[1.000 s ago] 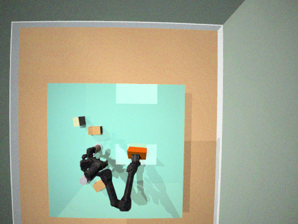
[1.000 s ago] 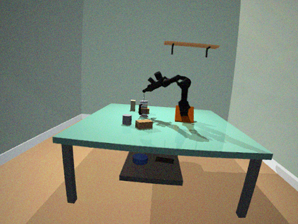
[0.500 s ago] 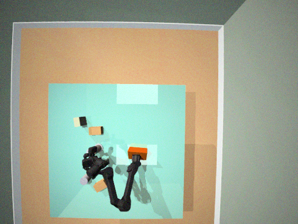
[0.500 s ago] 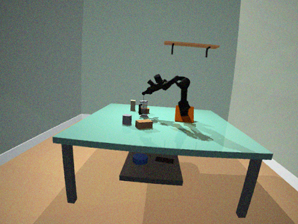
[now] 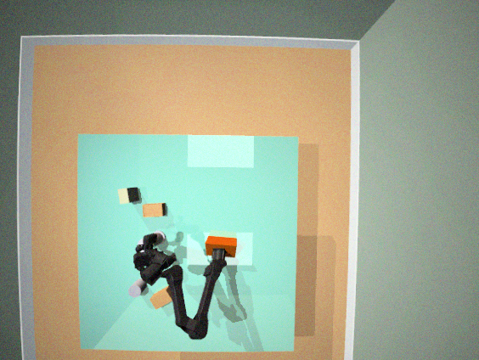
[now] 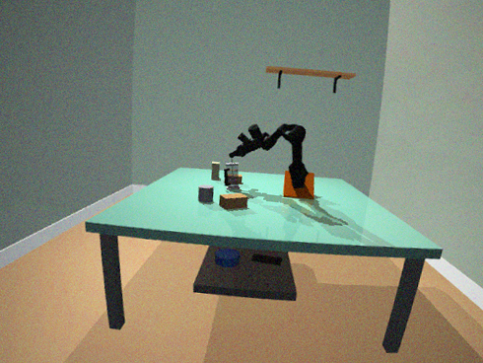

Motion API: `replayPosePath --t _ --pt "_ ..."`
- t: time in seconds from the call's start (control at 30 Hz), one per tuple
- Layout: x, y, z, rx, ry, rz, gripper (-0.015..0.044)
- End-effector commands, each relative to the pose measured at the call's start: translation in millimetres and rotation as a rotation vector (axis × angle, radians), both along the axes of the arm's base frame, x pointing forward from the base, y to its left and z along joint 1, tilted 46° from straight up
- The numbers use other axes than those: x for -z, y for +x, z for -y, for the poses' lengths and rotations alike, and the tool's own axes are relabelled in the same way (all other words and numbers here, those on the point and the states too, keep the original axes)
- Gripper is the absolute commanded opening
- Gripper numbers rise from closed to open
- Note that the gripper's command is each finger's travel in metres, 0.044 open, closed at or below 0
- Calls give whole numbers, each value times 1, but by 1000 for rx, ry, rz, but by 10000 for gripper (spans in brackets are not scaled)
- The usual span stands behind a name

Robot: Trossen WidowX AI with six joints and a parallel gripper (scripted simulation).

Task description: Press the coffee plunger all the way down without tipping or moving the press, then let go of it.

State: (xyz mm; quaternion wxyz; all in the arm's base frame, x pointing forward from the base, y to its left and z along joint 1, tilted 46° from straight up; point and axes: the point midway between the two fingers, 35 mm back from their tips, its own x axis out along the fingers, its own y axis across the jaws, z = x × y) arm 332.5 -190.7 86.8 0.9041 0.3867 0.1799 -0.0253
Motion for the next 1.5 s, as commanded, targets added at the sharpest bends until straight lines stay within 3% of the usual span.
replayPosePath --t 0.0,1.47 --pt "14 2 -14 -30 46 -31 124" --pt "13 4 -6 -22 35 -24 124"
